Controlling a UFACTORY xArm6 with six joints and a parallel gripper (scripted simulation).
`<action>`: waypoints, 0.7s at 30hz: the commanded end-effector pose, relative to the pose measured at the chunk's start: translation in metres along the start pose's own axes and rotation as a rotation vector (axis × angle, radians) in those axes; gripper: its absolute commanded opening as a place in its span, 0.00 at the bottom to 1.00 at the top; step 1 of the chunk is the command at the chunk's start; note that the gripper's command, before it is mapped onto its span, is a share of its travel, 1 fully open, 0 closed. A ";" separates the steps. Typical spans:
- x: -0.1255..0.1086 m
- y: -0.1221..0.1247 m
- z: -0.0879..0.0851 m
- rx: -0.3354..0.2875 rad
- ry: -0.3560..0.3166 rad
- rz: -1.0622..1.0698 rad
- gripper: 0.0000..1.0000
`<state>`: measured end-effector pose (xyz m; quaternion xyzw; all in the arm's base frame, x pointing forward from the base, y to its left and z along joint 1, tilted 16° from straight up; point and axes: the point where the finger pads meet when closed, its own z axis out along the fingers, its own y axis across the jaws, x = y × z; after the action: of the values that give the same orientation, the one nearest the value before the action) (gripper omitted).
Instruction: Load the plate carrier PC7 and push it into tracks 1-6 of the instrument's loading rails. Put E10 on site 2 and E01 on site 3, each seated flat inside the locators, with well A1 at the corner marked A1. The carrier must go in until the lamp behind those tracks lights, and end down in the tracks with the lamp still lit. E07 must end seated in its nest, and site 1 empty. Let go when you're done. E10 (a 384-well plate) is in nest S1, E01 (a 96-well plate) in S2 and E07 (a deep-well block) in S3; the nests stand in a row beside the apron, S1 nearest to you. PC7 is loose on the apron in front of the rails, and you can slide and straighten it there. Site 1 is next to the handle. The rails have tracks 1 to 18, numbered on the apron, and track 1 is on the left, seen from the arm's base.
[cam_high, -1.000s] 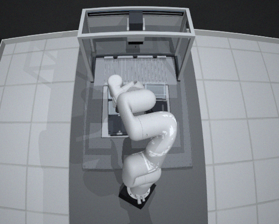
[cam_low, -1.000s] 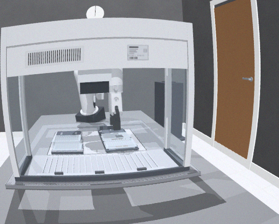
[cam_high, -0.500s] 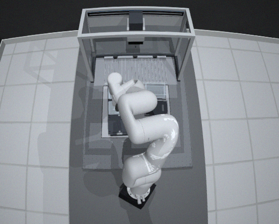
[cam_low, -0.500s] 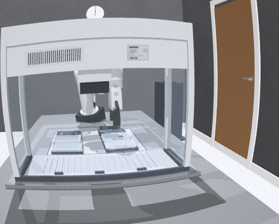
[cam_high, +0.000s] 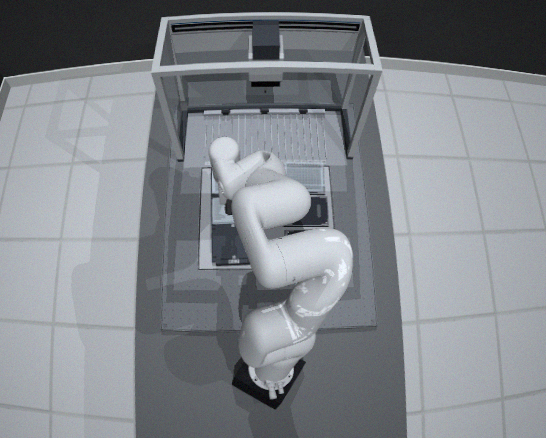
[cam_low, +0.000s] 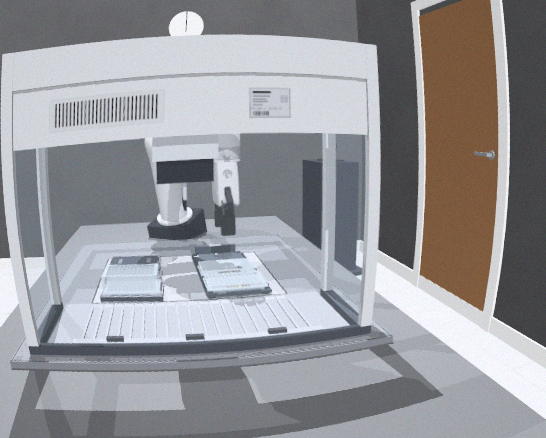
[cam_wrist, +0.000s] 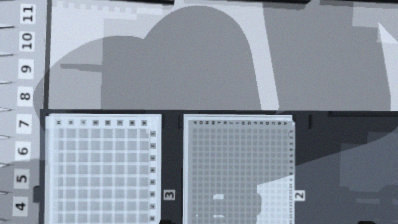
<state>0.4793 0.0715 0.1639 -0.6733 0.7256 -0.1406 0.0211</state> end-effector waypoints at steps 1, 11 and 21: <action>0.000 -0.001 -0.012 0.003 -0.001 0.000 1.00; 0.000 -0.001 -0.026 0.003 -0.001 0.000 1.00; 0.000 -0.001 -0.027 0.003 -0.001 0.000 1.00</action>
<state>0.4738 0.0758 0.1877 -0.6733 0.7256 -0.1405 0.0210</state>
